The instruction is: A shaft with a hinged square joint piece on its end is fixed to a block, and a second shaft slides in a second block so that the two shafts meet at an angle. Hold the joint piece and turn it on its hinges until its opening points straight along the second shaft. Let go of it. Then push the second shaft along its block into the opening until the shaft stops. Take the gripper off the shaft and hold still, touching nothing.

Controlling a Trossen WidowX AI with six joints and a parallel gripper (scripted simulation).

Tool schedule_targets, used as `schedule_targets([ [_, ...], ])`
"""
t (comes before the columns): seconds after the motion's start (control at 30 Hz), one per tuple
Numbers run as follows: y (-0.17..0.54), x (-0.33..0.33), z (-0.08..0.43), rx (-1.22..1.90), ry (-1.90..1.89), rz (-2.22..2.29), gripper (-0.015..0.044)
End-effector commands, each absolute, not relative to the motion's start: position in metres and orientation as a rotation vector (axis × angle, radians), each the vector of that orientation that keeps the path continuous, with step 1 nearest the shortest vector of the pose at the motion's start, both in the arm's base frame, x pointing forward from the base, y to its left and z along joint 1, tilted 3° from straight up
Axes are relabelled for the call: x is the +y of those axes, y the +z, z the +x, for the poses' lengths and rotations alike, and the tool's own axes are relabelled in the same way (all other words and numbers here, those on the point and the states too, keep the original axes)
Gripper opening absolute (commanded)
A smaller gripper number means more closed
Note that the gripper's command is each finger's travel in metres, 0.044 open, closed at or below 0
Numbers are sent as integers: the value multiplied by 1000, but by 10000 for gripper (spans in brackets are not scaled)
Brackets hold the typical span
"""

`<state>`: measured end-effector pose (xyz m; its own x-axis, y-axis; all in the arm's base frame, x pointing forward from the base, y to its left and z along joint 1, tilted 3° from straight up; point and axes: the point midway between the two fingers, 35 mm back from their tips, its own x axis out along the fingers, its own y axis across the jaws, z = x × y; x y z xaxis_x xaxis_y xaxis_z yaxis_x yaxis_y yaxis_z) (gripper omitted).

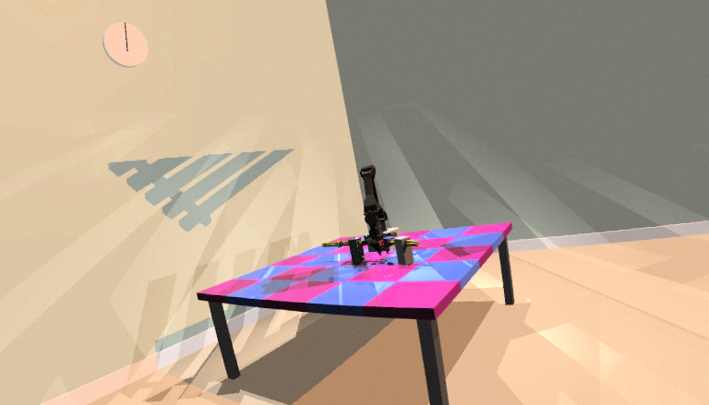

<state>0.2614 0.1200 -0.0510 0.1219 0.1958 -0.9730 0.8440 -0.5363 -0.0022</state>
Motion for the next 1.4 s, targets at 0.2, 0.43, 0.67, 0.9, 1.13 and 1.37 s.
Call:
schedule_targets([
  [0.2,-51,120,262,1006,-1446,1829,182],
  [0.43,-51,120,262,1006,-1446,1829,182],
  [0.67,-51,120,261,1005,-1446,1826,156],
  [0.9,-51,120,261,1005,-1446,1826,121],
  [1.13,-51,120,261,1005,-1446,1826,0],
  [1.37,-50,118,262,1003,-1461,1774,0],
])
